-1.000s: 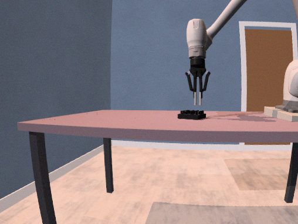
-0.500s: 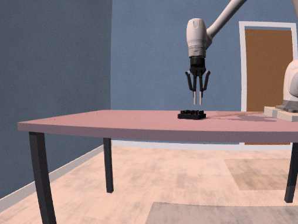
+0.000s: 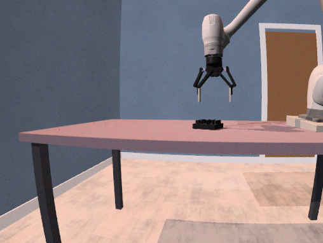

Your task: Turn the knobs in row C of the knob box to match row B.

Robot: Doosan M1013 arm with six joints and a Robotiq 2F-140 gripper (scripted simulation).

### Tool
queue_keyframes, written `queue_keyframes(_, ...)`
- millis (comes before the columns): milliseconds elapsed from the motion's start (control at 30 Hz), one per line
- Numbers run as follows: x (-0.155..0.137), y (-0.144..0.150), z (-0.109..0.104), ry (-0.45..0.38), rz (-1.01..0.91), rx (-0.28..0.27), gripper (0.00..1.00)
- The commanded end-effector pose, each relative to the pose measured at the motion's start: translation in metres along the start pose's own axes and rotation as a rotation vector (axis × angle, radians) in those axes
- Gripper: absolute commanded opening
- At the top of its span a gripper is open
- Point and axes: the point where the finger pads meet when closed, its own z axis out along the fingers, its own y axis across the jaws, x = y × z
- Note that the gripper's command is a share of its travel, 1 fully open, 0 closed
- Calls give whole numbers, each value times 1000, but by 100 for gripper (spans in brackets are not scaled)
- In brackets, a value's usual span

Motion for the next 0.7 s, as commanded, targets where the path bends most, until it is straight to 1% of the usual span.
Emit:
queue_keyframes(0,0,0,-18,0,0,0,100)
queue_keyframes(133,0,0,-43,0,0,0,100)
queue_keyframes(200,0,0,-43,0,0,0,100)
queue_keyframes(367,0,0,-64,0,0,0,100)
queue_keyframes(467,0,0,-69,0,0,0,100)
queue_keyframes(667,0,0,-70,0,0,0,100)
